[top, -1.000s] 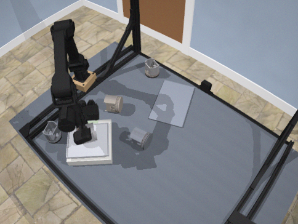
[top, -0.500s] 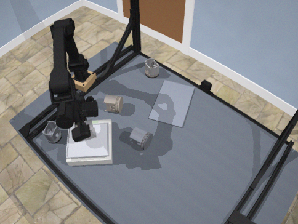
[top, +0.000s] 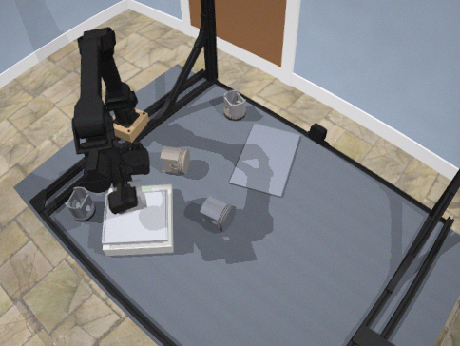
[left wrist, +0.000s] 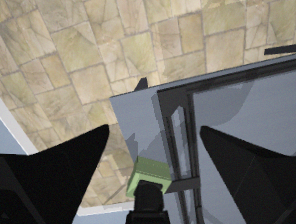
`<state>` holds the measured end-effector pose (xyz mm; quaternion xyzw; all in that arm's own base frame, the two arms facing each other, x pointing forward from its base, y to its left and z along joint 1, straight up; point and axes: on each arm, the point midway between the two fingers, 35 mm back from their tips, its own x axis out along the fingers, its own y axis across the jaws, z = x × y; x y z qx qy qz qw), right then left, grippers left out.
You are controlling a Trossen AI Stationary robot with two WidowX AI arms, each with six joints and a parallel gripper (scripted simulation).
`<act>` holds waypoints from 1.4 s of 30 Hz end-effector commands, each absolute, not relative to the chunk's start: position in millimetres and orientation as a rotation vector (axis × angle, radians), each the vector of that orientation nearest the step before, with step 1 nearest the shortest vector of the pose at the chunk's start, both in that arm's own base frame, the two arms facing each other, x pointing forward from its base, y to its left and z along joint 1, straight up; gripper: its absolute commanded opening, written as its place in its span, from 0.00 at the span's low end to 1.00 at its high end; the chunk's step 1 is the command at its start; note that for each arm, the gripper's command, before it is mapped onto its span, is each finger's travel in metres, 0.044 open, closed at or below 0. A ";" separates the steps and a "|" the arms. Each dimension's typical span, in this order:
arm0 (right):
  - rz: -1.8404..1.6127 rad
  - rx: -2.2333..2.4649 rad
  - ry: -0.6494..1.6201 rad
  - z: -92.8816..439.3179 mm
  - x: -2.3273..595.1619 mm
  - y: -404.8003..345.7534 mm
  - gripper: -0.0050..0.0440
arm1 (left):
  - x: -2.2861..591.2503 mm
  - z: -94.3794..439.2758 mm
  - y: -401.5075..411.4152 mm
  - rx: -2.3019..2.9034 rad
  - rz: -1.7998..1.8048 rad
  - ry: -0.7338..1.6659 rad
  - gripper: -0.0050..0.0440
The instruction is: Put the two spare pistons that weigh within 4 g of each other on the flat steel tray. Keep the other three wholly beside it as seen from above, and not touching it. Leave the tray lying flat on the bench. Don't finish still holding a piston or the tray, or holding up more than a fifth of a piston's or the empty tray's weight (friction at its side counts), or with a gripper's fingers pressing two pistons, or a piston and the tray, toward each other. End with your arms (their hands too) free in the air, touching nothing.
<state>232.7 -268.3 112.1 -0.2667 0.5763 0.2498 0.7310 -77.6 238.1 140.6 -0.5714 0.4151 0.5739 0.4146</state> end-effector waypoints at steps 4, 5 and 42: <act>0.531 -0.603 1.264 127.2 234.4 -270.6 0.43 | -77.1 140.6 237.8 -1.436 1.436 1.044 1.00; 0.531 -0.603 1.264 128.9 234.4 -270.6 0.43 | -77.1 140.6 237.8 -1.436 1.436 1.044 1.00; 0.148 -0.226 1.391 143.8 186.4 -223.5 0.43 | -77.1 140.6 237.8 -1.436 1.436 1.044 1.00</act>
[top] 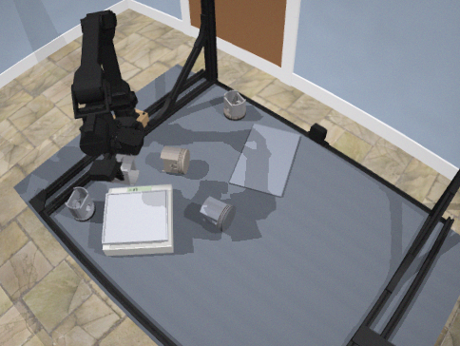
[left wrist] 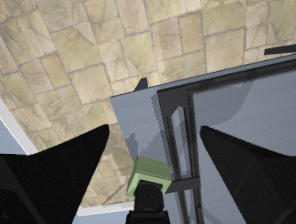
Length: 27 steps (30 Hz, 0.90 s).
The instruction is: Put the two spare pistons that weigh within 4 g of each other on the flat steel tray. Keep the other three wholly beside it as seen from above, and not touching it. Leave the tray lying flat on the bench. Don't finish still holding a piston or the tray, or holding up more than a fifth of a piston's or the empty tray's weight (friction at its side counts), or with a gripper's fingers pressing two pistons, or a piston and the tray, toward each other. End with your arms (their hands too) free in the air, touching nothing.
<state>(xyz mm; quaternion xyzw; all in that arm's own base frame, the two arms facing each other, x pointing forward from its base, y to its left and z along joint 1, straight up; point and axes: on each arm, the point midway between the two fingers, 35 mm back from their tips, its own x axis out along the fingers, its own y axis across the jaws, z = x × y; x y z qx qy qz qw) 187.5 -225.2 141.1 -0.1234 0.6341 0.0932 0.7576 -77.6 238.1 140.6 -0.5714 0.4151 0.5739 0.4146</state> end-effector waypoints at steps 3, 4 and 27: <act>0.089 -0.163 1.406 143.8 186.4 -223.5 0.43 | -77.1 140.6 237.8 -1.436 1.436 1.044 1.00; 0.070 -0.142 1.411 143.8 186.4 -223.5 0.43 | -77.1 140.6 237.8 -1.436 1.436 1.044 1.00; -0.342 0.304 1.468 143.8 186.4 -223.5 0.43 | -77.1 140.6 237.8 -1.436 1.436 1.044 1.00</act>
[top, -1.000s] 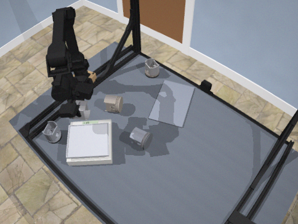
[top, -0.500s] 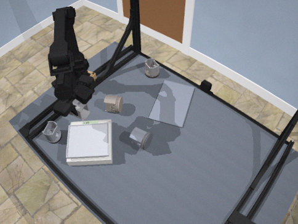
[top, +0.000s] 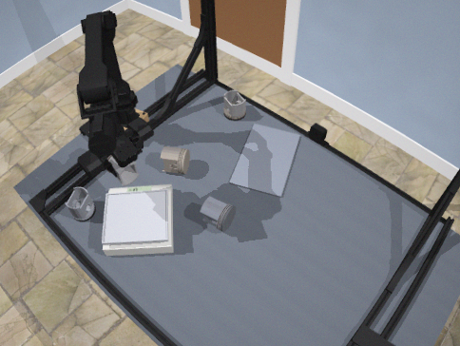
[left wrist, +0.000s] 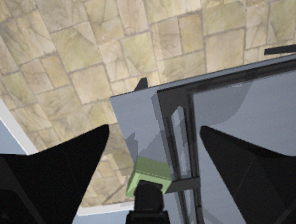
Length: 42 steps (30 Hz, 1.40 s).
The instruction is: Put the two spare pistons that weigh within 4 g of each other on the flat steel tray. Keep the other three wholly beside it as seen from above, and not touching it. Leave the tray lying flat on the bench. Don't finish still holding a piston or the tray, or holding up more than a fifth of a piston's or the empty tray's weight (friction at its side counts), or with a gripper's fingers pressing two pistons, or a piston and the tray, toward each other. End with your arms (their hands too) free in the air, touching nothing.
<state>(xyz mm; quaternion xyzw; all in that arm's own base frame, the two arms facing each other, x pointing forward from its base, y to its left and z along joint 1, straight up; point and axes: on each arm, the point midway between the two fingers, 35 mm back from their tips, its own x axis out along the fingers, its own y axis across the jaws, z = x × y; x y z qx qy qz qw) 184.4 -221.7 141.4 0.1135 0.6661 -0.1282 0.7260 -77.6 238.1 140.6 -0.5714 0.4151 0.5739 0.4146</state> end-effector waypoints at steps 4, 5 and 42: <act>-0.382 0.347 1.469 143.8 186.4 -223.5 0.43 | -77.1 140.6 237.8 -1.436 1.436 1.044 1.00; -0.402 0.368 1.469 143.8 186.4 -223.5 0.43 | -77.1 140.6 237.8 -1.436 1.436 1.044 1.00; -0.204 0.191 1.550 143.8 194.9 -118.8 0.43 | -77.1 140.6 237.8 -1.436 1.436 1.044 1.00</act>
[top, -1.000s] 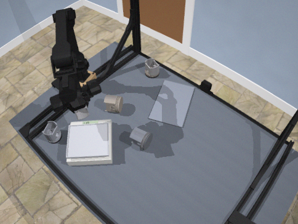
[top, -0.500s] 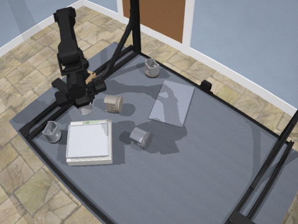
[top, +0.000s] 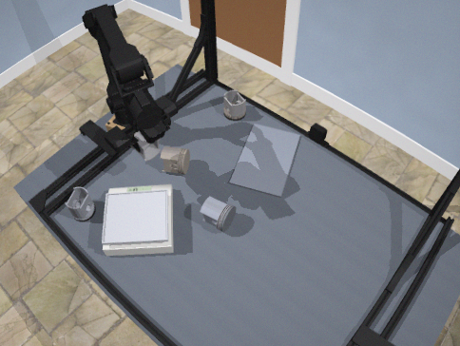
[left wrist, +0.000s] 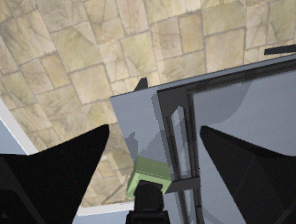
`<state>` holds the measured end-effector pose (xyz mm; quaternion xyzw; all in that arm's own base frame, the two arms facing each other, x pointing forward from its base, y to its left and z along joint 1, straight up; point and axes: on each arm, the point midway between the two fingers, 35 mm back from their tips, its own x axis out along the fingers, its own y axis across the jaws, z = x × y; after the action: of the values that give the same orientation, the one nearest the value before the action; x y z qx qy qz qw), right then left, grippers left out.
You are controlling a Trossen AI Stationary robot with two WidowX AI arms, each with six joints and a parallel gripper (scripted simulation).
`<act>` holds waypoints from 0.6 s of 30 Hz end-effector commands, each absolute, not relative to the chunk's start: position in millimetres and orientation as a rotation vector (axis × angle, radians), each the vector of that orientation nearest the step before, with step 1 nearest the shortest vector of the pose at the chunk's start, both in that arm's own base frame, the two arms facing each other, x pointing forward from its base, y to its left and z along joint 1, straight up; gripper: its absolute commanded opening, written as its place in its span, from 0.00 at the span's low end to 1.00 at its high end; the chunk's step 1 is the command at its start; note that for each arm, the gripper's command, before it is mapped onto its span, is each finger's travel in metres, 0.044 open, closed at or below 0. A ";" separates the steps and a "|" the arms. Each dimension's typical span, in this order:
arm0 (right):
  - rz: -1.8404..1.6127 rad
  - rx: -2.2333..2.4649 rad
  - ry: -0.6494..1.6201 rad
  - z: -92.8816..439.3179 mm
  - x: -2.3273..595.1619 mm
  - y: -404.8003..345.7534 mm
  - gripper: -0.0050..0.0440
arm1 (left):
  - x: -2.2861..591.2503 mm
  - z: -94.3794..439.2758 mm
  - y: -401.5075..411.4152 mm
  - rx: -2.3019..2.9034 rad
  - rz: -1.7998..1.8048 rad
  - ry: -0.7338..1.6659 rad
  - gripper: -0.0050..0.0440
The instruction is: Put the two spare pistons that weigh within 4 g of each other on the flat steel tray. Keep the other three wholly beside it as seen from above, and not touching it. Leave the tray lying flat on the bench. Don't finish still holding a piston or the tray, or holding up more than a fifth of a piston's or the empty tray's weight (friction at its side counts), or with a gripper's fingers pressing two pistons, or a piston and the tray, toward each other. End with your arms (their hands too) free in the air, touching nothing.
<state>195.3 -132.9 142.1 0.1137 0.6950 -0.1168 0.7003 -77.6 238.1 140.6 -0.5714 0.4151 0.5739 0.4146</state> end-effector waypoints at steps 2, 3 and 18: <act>-0.162 0.150 1.555 143.8 195.7 -108.9 0.43 | -77.1 140.6 237.8 -1.436 1.436 1.044 1.00; -0.141 0.129 1.556 143.8 196.1 -103.9 0.43 | -77.1 140.6 237.8 -1.436 1.436 1.044 1.00; 0.131 -0.143 1.560 143.8 201.4 -39.1 0.43 | -77.1 140.6 237.8 -1.436 1.436 1.044 1.00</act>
<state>202.2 -52.7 142.6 -0.0365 0.7052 0.0328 0.7073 -77.6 238.1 140.6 -0.5714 0.4152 0.5739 0.4146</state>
